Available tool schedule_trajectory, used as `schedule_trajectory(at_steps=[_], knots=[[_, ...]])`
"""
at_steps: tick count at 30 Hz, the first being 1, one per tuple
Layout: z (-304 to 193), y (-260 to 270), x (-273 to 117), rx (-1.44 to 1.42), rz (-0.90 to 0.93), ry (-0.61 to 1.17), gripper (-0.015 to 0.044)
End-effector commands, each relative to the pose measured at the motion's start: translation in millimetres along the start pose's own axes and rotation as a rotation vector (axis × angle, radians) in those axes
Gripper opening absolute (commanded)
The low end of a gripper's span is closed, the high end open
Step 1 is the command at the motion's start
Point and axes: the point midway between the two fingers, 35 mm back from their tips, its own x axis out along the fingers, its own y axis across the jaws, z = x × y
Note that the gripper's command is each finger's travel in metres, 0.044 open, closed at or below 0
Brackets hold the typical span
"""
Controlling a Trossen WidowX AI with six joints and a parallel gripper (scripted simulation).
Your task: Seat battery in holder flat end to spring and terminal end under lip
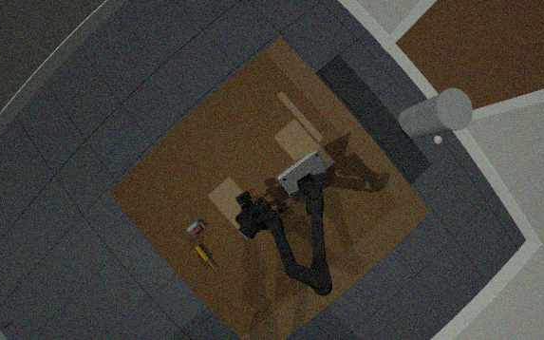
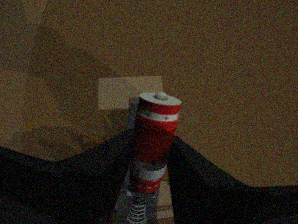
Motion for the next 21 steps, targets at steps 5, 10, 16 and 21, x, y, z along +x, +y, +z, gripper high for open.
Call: schedule_trajectory(at_steps=[5, 10, 16, 21], knots=[[-5.7, 1.8, 0.4, 0.004, -0.004, 0.015, 0.0080], [-8.7, 1.8, 0.5, 0.004, -0.005, 0.018, 0.0080], [-12.4, 1.9, 0.2, 0.005, -0.009, 0.027, 0.0080], [-14.9, 1.8, -1.1, 0.005, -0.010, 0.035, 0.0080]])
